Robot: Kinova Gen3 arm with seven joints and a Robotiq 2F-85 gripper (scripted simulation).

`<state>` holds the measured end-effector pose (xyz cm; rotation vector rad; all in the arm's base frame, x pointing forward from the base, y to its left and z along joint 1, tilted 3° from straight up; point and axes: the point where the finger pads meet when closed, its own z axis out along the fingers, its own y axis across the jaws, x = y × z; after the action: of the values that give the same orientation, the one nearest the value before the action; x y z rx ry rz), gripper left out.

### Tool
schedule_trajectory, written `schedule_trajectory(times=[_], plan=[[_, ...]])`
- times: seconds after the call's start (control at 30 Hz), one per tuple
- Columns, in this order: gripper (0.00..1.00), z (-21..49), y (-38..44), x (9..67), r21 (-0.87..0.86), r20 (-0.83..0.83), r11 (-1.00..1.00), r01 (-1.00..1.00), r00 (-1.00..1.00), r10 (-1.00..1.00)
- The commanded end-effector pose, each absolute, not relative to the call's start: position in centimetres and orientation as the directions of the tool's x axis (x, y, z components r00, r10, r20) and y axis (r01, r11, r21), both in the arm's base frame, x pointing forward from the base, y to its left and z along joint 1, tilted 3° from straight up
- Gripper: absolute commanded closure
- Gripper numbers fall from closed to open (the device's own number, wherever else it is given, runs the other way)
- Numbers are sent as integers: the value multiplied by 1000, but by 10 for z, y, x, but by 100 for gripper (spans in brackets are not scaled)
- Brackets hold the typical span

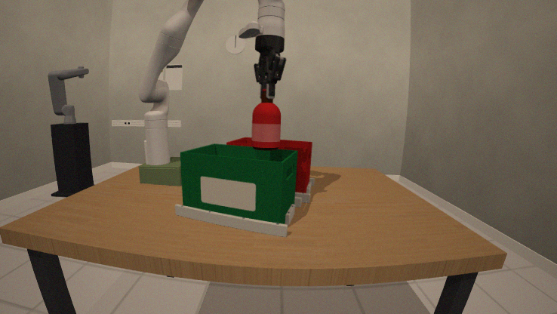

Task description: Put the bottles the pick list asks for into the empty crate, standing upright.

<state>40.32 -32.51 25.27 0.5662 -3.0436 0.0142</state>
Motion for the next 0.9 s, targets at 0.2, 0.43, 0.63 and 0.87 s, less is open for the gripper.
schedule_trajectory(times=[0.2,0.43,0.63,0.87], plan=[[90,254,-307,403,-3,45,933,-360,-932,-359],[90,253,-297,402,-3,45,933,-360,-932,-359],[90,253,-285,402,-3,45,933,-360,-932,-359],[90,253,-271,401,-3,45,933,-360,-932,-359]])
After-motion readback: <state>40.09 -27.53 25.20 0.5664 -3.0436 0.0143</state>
